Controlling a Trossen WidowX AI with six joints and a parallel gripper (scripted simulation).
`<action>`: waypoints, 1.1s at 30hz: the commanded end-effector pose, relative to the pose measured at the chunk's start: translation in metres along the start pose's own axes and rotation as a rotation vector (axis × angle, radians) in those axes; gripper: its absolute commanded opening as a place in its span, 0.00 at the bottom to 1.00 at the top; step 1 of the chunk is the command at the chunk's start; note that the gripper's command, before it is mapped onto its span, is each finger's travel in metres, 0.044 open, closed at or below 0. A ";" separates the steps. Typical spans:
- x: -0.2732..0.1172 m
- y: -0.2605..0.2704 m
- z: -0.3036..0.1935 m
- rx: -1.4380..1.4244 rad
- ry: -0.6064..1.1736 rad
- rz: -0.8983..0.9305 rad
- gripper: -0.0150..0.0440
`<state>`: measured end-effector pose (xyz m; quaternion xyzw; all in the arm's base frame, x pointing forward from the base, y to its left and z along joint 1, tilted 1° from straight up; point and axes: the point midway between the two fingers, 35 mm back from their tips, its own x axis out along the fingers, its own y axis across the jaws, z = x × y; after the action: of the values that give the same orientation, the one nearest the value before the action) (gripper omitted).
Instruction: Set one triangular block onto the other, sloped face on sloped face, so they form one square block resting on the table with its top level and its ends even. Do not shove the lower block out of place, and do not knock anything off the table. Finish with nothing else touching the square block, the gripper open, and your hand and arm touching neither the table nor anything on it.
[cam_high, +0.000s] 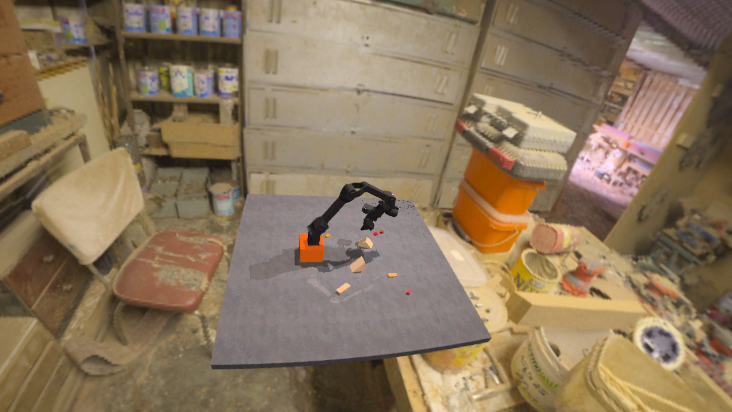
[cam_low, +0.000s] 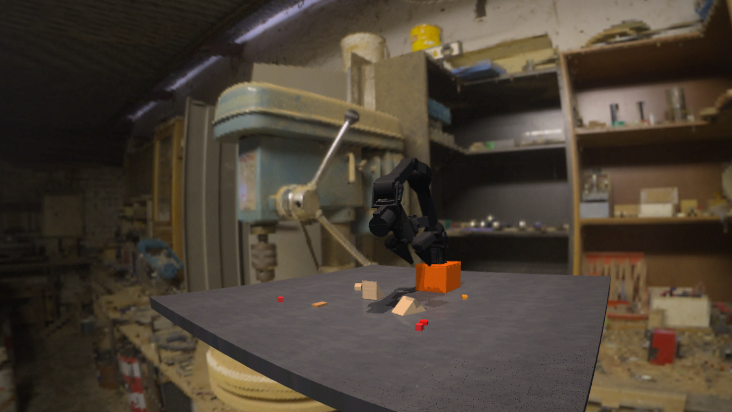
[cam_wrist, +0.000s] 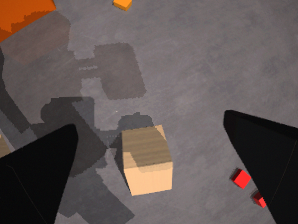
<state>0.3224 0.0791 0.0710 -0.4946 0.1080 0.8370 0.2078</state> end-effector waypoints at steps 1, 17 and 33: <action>0.018 -0.002 -0.001 -0.024 0.098 0.074 1.00; 0.085 -0.006 0.007 -0.100 0.967 0.179 1.00; 0.090 0.008 0.029 -0.071 1.298 0.024 1.00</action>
<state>0.2657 0.1081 0.0019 -0.8841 0.1885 0.4241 0.0547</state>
